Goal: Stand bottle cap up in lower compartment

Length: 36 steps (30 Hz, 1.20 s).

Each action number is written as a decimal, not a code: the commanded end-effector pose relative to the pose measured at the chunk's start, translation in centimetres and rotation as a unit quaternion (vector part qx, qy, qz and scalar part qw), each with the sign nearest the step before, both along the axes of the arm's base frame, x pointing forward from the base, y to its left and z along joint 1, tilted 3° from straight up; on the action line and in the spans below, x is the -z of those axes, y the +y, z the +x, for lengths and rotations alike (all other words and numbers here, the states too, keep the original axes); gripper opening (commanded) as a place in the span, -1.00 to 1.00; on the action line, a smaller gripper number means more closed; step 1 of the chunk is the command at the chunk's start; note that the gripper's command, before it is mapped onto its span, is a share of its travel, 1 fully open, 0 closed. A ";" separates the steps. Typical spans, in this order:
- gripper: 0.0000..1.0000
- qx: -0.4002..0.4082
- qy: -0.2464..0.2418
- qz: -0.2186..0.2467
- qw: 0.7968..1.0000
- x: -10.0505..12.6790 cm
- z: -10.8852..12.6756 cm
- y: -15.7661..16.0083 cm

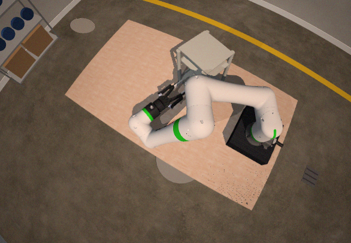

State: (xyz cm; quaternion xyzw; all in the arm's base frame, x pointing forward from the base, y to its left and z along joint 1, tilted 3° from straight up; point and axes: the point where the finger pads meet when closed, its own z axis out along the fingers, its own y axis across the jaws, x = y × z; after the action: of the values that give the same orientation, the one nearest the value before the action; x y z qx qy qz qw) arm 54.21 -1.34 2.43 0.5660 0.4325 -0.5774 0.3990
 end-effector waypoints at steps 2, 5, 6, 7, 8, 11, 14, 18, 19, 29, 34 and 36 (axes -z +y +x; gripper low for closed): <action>-0.22 0.000 0.000 0.000 1.000 0.0 0.4 1.2; -0.22 0.000 0.000 0.000 1.000 0.0 0.5 1.4; -0.22 0.000 0.000 0.000 1.000 0.0 0.5 1.5; -0.22 0.000 0.000 0.000 1.000 0.0 0.6 1.7; -0.22 0.000 0.000 0.000 1.000 0.0 0.6 1.8; -0.22 0.000 0.000 0.000 1.000 0.0 0.7 2.1; -0.22 0.000 0.000 0.000 1.000 0.0 0.7 2.2; -0.22 0.000 0.000 0.000 1.000 0.0 0.7 2.2; -0.22 0.000 0.000 0.000 1.000 0.0 0.7 2.2; -0.22 0.000 0.000 0.000 1.000 -0.3 0.8 2.2; -0.22 0.000 0.000 0.000 1.000 -0.8 0.8 2.2; -0.22 0.000 0.000 0.000 1.000 -1.2 0.8 2.2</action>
State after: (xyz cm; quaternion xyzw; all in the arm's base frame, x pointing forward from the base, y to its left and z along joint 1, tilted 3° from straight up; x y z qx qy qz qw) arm 54.98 0.85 3.17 0.5660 0.4322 -0.5778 0.3988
